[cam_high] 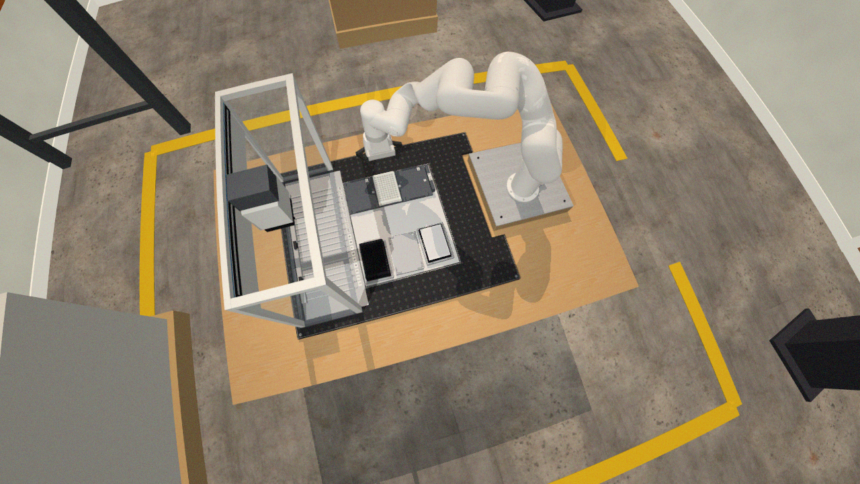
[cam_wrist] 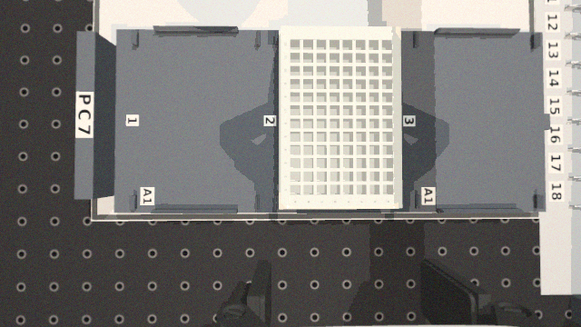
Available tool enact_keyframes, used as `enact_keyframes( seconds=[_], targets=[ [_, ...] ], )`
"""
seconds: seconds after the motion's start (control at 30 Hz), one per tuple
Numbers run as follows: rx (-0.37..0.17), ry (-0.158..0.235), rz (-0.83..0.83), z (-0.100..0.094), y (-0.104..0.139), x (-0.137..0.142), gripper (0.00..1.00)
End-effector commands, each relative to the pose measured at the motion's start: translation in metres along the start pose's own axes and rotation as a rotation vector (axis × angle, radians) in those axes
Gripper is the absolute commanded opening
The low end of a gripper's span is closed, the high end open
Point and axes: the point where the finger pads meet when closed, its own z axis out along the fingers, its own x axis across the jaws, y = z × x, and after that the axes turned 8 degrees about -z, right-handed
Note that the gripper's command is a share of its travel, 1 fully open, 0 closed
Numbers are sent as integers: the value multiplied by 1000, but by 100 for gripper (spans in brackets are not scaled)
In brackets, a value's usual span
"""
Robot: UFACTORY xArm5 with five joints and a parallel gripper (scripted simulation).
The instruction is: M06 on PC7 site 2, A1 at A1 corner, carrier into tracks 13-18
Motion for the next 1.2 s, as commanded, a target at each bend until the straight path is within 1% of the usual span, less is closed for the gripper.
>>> enact_keyframes(
  seconds=[0.0, 0.13, 0.43, 0.8, 1.17],
  targets=[
    [-2, 4, 0, 5, 1, 1, 100],
    [-2, 4, 0, 8, 1, 1, 100],
    [-2, 4, 0, 23, 1, 1, 100],
    [-2, 4, 0, 23, 1, 1, 100],
    [-2, 4, 0, 31, 1, 1, 100]
  ],
)
